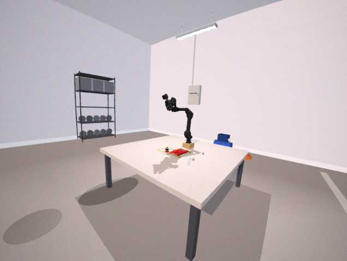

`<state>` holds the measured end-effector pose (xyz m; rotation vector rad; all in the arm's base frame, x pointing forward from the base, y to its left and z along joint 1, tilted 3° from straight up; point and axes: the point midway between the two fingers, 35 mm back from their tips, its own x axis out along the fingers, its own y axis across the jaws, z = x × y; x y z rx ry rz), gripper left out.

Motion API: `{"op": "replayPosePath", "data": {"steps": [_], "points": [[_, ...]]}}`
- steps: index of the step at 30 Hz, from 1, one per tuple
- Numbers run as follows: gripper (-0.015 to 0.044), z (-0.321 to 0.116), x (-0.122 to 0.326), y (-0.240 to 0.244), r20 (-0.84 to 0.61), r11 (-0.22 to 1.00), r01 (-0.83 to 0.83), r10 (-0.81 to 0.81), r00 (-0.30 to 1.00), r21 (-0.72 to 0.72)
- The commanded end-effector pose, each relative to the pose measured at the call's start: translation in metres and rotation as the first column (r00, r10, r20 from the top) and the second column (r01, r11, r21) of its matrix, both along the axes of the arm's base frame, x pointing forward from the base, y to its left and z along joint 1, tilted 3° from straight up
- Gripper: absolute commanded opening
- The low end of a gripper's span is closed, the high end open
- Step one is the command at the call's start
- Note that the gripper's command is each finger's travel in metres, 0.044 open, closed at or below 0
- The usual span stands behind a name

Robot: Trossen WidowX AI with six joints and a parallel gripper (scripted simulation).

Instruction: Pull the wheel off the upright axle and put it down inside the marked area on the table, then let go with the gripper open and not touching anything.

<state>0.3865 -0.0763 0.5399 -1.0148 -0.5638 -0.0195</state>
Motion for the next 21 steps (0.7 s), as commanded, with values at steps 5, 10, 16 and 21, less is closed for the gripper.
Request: {"op": "replayPosePath", "data": {"steps": [5, 10, 16, 21], "points": [[0.03, -0.071, 0.051, -0.021, -0.297, 0.967, 0.057, 0.019, 0.955, 0.247], [0.03, -0.125, 0.074, -0.031, -0.487, 0.912, 0.16, 0.05, 0.872, 0.378], [0.03, -0.195, 0.087, -0.038, -0.69, 0.815, 0.337, 0.102, 0.717, 0.472], [0.03, -0.253, 0.085, -0.039, -0.821, 0.719, 0.509, 0.153, 0.55, 0.474]]}}
